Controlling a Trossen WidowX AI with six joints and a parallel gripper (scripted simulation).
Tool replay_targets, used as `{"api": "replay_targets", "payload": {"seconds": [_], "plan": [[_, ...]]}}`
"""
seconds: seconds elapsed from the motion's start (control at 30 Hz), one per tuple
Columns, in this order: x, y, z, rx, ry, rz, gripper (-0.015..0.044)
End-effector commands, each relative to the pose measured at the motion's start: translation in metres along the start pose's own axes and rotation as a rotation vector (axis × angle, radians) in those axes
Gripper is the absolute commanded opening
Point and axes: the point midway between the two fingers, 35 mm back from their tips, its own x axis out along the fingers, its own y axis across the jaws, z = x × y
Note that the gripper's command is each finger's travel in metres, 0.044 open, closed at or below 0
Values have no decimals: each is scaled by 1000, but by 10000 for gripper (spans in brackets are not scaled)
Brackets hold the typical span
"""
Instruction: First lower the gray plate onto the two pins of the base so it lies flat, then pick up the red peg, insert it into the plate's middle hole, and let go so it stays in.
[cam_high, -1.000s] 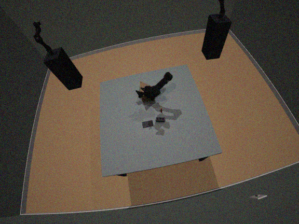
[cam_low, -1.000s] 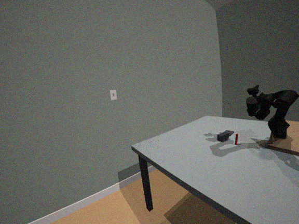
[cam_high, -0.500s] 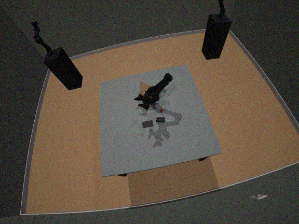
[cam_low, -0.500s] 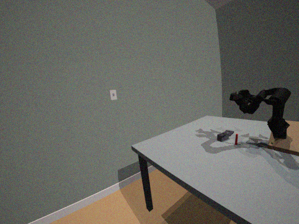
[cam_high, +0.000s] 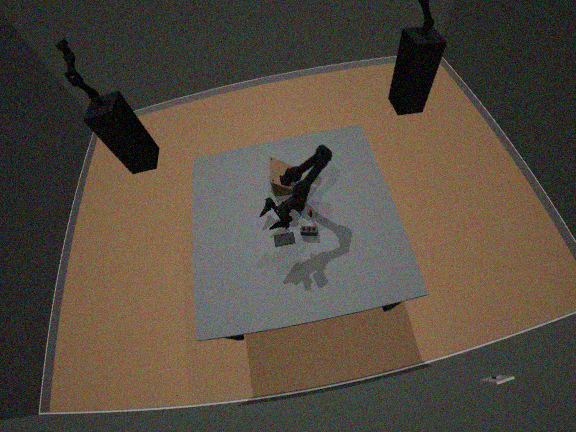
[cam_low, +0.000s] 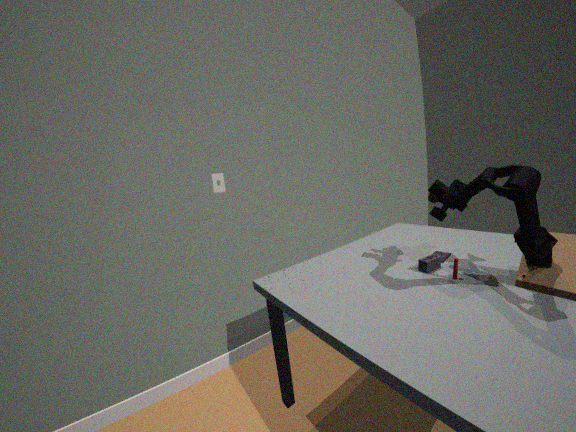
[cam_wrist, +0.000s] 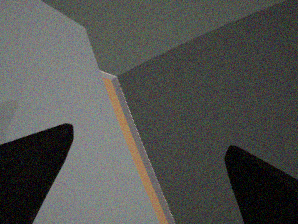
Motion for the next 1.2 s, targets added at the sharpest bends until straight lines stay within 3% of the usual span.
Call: {"api": "replay_targets", "payload": {"seconds": [0.0, 0.37, 0.67, 0.8, 1.17], "plan": [[-33, 83, -9, -800, 167, 679, 440], [-91, 113, -14, -1089, 73, 1146, 440], [-149, 128, -1, -1188, -124, 1491, 440], [-167, 136, 10, -1194, -189, 1567, 440], [-164, 151, 0, -1194, -189, 1566, 440]]}}
